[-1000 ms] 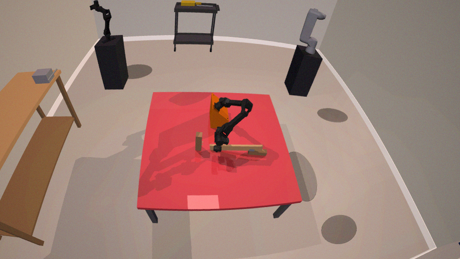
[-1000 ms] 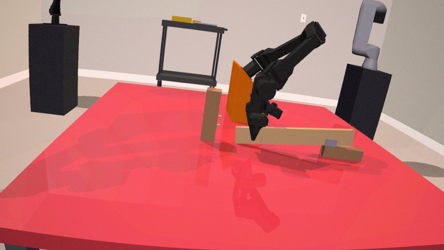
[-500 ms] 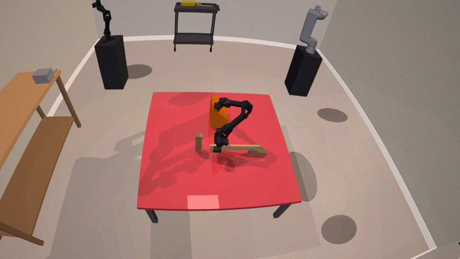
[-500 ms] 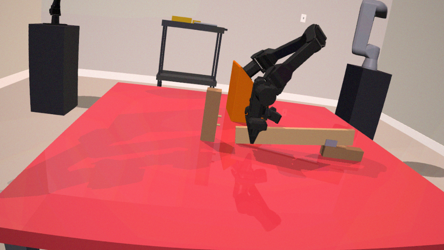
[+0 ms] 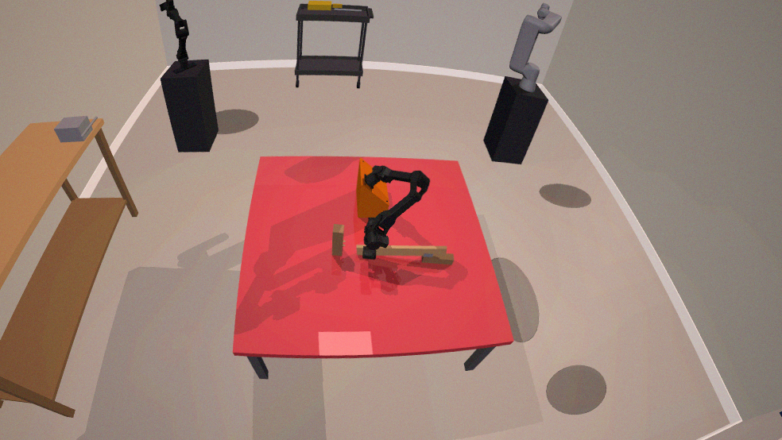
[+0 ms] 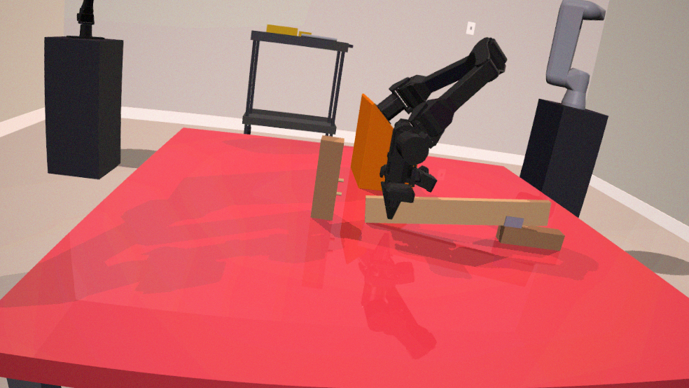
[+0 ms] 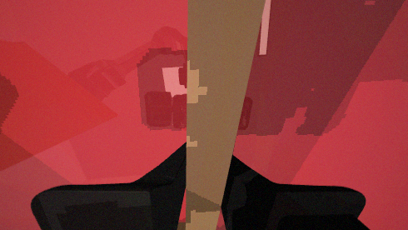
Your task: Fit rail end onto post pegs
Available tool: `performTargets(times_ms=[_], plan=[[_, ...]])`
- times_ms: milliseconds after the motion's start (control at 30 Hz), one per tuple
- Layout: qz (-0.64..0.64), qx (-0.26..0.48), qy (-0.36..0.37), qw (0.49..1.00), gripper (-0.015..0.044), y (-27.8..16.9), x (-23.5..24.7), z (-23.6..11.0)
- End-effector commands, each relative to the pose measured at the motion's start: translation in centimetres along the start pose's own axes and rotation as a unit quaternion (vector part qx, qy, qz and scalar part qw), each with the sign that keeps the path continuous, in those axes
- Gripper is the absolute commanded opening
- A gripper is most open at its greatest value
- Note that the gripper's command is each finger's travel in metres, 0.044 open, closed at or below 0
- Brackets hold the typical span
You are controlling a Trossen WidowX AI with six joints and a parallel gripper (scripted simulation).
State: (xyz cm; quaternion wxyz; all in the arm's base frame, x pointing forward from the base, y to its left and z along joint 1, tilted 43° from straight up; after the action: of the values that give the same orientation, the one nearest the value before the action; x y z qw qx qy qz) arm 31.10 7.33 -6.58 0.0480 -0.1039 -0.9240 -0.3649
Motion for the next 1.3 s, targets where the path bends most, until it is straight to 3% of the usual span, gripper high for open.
performTargets(times_ms=[0,1267], plan=[[0.001,-0.002,0.0,1.0,0.0,0.0,0.0,0.0],[0.001,-0.002,0.0,1.0,0.0,0.0,-0.2,-1.4]])
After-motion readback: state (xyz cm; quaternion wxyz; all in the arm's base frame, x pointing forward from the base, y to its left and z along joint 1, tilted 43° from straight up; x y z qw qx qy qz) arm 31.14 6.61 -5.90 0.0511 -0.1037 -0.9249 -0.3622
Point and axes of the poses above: the point midway between the two fingers, 35 mm back from their tips, its own z axis out along the fingers, its own x axis across the jaws, y = z × x, the point moved 6 cm from there along -z, back along the fingers, and after that the axes turned 9 degrees about z, right-handed, at the moved point
